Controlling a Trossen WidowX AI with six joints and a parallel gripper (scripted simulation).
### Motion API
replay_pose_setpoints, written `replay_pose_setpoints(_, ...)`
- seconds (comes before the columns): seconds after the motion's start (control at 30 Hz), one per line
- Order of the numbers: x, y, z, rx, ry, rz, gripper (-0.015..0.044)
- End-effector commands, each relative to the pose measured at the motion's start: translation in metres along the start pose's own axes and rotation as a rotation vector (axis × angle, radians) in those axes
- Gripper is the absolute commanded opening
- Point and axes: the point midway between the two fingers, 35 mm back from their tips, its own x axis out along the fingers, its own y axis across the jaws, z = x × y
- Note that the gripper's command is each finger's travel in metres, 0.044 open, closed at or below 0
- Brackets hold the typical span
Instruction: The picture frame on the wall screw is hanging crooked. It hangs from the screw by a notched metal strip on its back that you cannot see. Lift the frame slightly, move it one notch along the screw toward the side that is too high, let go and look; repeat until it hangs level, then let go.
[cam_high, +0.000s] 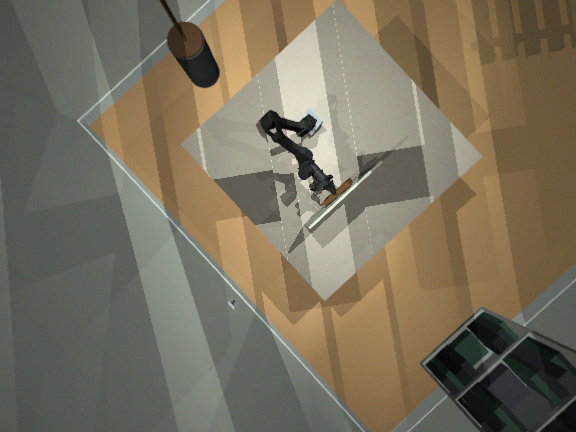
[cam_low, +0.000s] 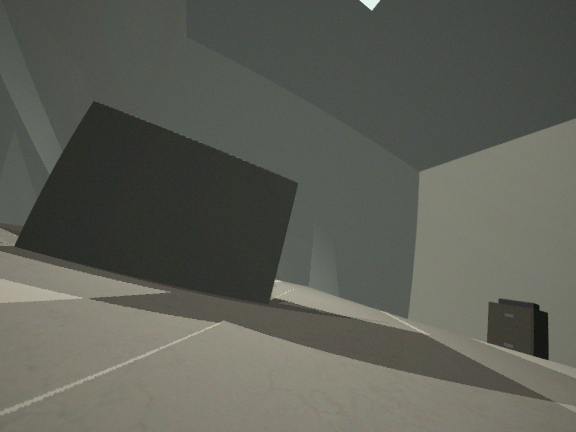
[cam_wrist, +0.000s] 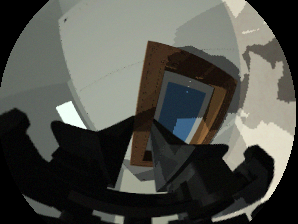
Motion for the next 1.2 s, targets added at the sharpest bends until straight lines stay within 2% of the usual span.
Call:
replay_pose_setpoints(0.0, 0.000, 0.001, 0.000, -0.004, -0.002, 0.001, 0.0000)
replay_pose_setpoints(1.17, 0.000, 0.012, 0.000, -0.004, -0.002, 0.001, 0.0000)
